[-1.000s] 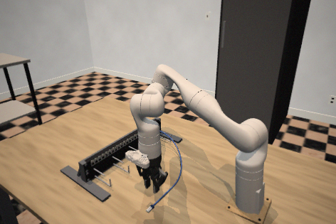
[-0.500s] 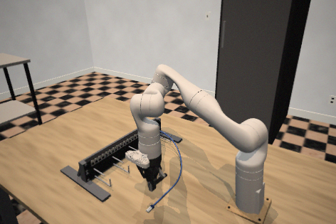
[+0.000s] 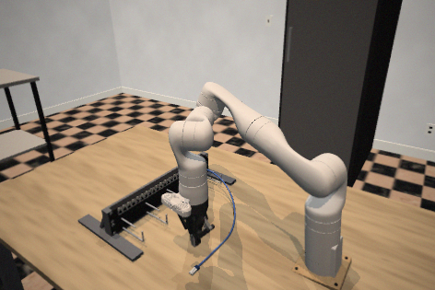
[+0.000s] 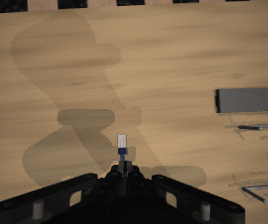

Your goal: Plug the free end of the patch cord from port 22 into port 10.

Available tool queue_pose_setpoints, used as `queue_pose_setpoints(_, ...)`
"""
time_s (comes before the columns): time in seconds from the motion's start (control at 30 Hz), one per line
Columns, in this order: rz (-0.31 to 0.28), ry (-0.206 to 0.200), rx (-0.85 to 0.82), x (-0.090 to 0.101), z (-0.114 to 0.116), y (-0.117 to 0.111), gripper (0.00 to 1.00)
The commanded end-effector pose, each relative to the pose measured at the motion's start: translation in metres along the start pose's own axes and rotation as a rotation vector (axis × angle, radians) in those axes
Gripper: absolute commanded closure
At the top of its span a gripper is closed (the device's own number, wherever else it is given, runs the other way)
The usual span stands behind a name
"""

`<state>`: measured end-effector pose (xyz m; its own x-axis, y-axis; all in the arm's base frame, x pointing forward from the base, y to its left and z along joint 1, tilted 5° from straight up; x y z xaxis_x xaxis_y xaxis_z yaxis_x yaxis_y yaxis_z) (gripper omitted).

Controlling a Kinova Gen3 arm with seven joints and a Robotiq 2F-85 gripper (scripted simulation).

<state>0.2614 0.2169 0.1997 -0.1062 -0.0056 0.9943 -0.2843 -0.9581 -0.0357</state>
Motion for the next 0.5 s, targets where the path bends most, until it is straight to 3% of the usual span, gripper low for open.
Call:
queue_pose_setpoints(0.0, 0.006, 0.024, -0.055, 0.001, 0.004, 0.0, 1.0)
queue_pose_setpoints(0.23, 0.029, 0.088, -0.235, 0.005, 0.018, -0.002, 1.0)
queue_pose_setpoints(0.3, 0.029, 0.088, -0.235, 0.005, 0.018, -0.002, 1.0)
queue_pose_setpoints(0.47, 0.065, 0.149, -0.406, 0.011, 0.032, -0.004, 1.0)
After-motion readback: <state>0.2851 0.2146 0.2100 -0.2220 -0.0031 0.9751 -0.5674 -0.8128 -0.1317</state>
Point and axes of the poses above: the point where the finger pads meet when closed, its own x axis back along the fingers, its own z axis across the jaws, y = z × x, the point moved 8 cm from there along x, back along the fingers, and after that the axes turned 12 degrees about -x, right-handed, at the moved point
